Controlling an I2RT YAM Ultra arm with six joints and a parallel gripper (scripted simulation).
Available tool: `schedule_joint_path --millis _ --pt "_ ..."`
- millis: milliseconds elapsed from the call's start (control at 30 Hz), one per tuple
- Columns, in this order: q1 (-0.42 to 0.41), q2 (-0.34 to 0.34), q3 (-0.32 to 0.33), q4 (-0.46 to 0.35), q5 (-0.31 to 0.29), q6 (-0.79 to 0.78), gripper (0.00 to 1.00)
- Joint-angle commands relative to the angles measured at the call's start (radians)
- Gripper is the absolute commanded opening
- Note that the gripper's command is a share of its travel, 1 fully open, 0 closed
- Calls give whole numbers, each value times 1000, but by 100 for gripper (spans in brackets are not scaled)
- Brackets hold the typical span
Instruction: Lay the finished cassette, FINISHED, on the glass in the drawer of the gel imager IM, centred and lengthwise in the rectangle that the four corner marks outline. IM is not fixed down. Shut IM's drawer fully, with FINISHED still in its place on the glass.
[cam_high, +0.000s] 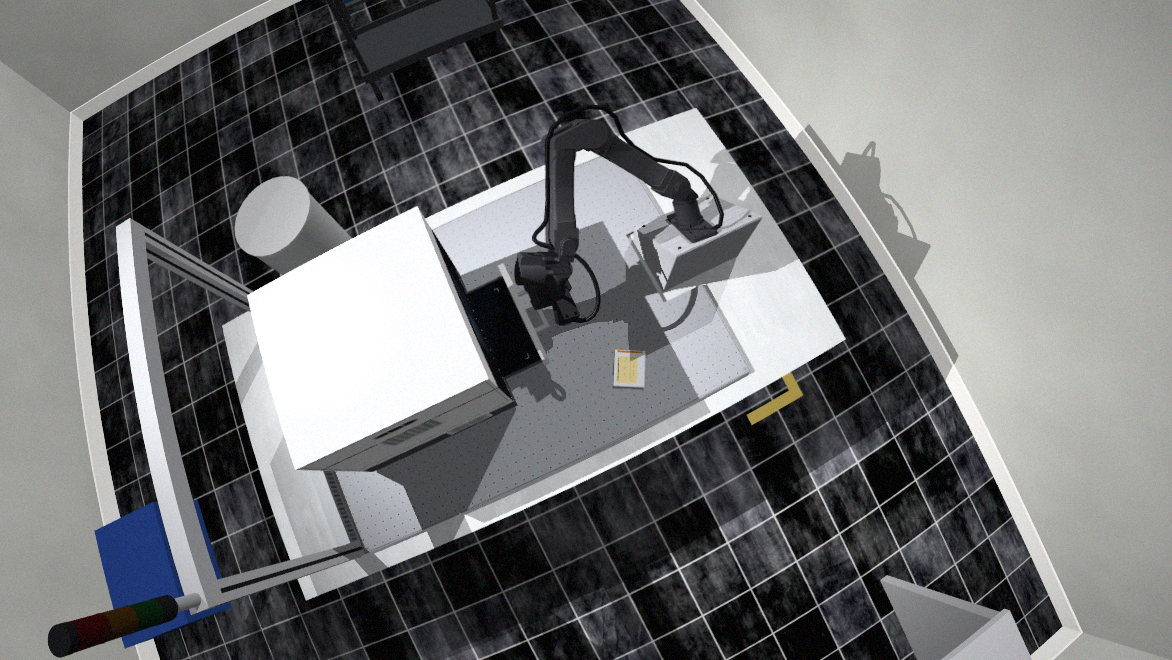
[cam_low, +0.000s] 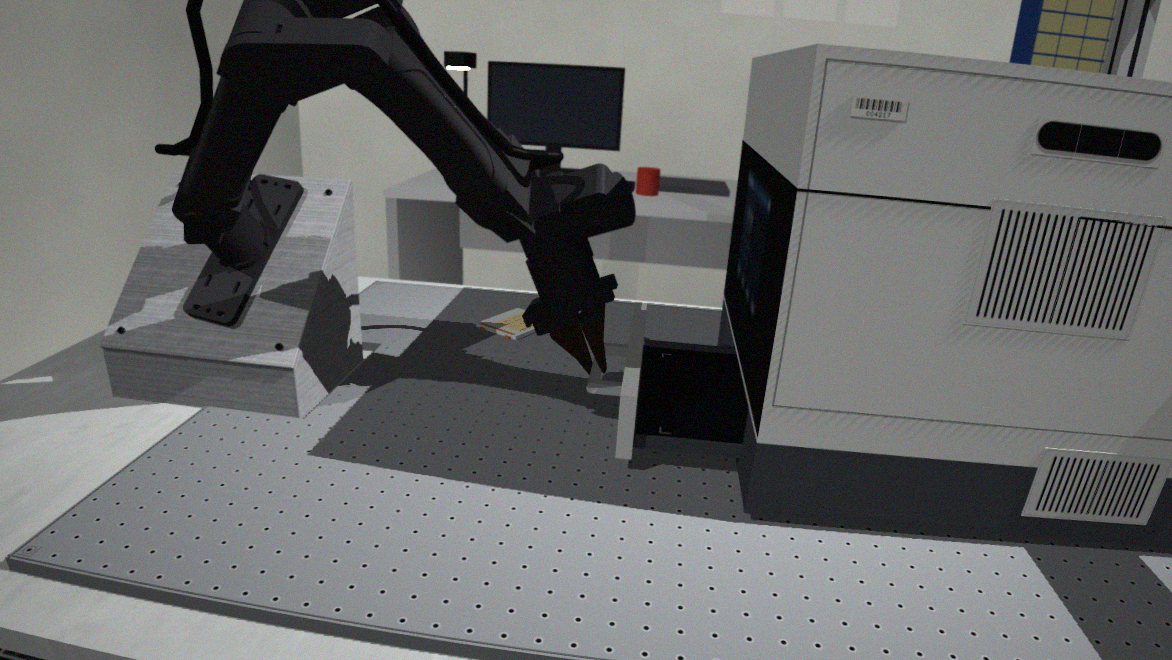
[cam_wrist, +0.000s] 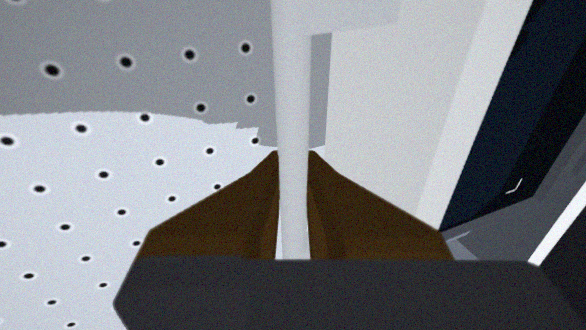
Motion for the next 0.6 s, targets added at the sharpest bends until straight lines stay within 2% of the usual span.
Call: schedule_joint_path --millis 0,33,567 --pt "28 -32 13 -106 26 62 0" --pt "26 -31 -25 -107 27 62 0" --pt "33 -70 -108 -79 18 78 0"
